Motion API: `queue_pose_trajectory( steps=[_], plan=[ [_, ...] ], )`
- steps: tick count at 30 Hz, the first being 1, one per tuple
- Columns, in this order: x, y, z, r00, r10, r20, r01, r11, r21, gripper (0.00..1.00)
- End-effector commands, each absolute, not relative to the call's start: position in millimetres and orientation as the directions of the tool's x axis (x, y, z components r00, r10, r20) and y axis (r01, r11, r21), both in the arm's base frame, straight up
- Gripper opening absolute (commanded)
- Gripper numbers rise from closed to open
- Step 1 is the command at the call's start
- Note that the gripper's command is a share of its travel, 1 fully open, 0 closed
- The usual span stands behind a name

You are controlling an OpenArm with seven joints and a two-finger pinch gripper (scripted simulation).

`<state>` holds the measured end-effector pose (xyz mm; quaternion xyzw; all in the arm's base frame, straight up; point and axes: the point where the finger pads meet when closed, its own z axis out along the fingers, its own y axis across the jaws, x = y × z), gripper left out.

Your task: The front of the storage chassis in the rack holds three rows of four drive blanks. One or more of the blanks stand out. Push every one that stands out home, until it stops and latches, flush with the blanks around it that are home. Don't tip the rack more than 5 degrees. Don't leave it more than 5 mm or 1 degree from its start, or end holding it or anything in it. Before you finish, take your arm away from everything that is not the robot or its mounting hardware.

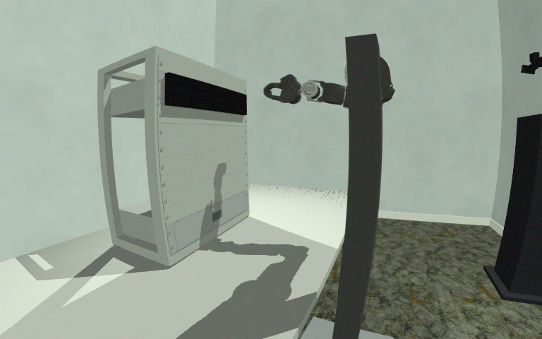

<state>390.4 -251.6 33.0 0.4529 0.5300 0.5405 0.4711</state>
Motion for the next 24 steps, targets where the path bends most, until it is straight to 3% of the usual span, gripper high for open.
queue_pose_trajectory(
  steps=[1, 10, 24],
  plan=[
    [390, -251, 28, -0.152, 0.988, -0.006, 0.003, 0.007, 1.000, 0.00],
    [397, -250, 29, -0.151, 0.988, -0.006, 0.004, 0.006, 1.000, 0.00],
    [448, -243, 28, -0.150, 0.989, -0.005, 0.005, 0.006, 1.000, 0.00]
  ],
)
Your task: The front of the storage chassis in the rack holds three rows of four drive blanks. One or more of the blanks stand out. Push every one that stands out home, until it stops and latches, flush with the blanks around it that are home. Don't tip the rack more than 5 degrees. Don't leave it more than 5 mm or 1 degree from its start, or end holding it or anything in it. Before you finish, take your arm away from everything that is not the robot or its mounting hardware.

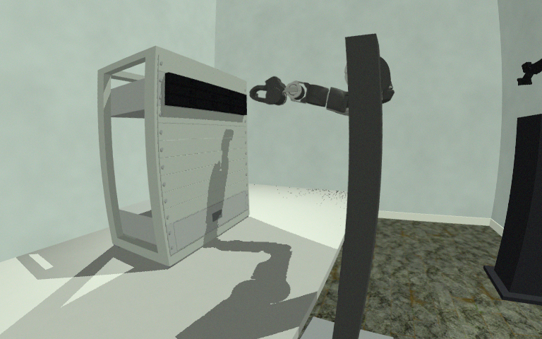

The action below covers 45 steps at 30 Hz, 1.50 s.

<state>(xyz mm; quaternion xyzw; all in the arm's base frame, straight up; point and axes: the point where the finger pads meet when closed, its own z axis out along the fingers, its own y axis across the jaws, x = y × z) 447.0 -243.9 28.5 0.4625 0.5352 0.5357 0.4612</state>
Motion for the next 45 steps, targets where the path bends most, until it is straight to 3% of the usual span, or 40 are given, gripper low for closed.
queue_pose_trajectory(
  steps=[1, 45],
  plan=[
    [451, -242, 28, -0.150, 0.989, -0.005, 0.005, 0.006, 1.000, 0.00],
    [475, -238, 28, -0.150, 0.989, -0.004, 0.006, 0.005, 1.000, 0.00]
  ],
)
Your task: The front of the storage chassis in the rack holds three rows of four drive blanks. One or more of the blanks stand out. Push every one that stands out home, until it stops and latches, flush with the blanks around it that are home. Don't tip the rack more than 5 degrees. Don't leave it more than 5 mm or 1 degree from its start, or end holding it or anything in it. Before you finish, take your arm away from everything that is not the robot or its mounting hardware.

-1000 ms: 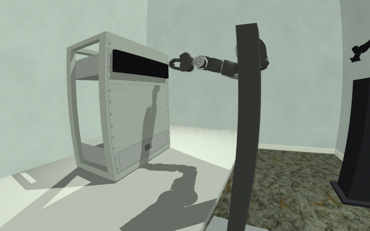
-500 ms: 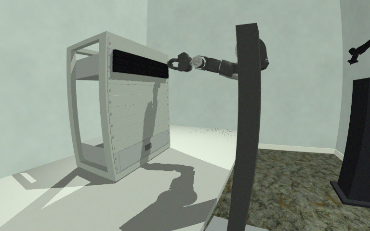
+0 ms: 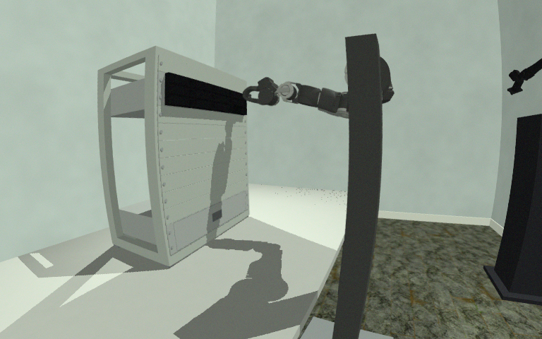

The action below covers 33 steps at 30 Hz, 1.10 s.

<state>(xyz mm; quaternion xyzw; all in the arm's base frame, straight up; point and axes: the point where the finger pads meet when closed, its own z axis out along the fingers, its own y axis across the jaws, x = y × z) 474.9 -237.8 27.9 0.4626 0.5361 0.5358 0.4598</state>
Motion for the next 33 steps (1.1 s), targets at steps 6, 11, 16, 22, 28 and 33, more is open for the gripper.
queue_pose_trajectory(
  steps=[6, 11, 16, 22, 28, 33],
  plan=[
    [475, -238, 28, -0.151, 0.988, -0.005, 0.006, 0.006, 1.000, 0.00],
    [476, -238, 28, -0.150, 0.989, -0.004, 0.006, 0.005, 1.000, 0.00],
    [484, -237, 28, -0.150, 0.989, -0.004, 0.006, 0.005, 1.000, 0.00],
    [485, -236, 28, -0.151, 0.989, -0.004, 0.006, 0.005, 1.000, 0.00],
    [485, -237, 28, -0.150, 0.989, -0.004, 0.006, 0.005, 1.000, 0.00],
    [487, -236, 28, -0.150, 0.989, -0.004, 0.006, 0.005, 1.000, 0.00]
  ],
)
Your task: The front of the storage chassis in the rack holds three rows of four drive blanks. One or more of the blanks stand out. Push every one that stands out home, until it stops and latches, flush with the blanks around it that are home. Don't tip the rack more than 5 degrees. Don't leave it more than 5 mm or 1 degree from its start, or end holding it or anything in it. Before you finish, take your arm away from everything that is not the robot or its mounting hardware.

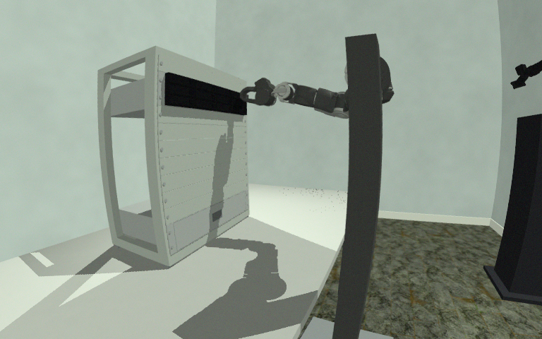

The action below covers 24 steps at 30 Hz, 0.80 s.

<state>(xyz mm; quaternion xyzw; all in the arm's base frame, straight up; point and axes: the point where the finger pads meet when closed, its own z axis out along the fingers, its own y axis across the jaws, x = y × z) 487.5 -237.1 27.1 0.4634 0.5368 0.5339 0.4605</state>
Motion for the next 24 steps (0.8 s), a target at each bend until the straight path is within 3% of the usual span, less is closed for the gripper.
queue_pose_trajectory(
  steps=[1, 24],
  plan=[
    [487.6, -236.2, 28.4, -0.151, 0.989, -0.004, 0.006, 0.005, 1.000, 0.00],
    [490.5, -235.2, 29.3, -0.151, 0.989, -0.004, 0.006, 0.005, 1.000, 0.00]
  ],
)
